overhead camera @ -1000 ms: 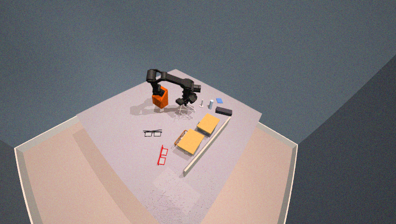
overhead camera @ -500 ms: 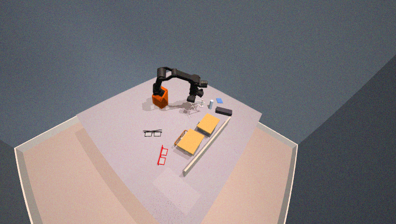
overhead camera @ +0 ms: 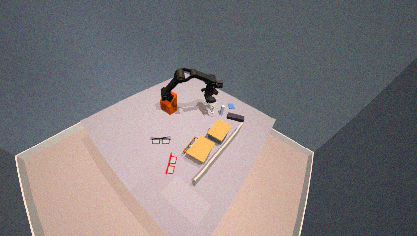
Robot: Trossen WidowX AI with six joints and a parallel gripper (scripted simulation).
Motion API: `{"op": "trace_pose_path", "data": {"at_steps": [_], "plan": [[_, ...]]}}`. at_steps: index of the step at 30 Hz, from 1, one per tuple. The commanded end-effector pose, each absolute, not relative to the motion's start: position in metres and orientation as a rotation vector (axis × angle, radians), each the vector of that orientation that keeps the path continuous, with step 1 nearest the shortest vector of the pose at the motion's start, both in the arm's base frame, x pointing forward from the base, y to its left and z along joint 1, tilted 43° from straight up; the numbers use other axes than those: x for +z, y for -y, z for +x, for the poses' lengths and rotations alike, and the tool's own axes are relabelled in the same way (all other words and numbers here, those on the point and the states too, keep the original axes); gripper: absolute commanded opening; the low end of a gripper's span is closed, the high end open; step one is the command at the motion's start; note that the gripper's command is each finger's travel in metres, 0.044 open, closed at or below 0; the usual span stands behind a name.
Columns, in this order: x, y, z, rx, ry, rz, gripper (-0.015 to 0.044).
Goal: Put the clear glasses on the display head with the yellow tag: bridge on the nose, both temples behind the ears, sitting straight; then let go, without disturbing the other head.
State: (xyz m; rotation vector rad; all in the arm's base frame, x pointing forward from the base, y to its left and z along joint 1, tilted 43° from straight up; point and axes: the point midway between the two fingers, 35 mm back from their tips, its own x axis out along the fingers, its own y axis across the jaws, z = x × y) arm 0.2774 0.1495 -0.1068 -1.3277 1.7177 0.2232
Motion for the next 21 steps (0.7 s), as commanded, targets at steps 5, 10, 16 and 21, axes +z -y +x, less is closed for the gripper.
{"op": "trace_pose_path", "data": {"at_steps": [5,10,16,21], "plan": [[-0.141,-0.179,0.266,0.524,-1.738,-1.56,0.0],[-0.148,-0.184,0.263,0.578,-1.738,-1.601,0.0],[-0.156,-0.177,0.264,0.578,-1.737,-1.602,0.0],[-0.18,-0.155,0.264,0.577,-1.738,-1.602,0.0]]}}
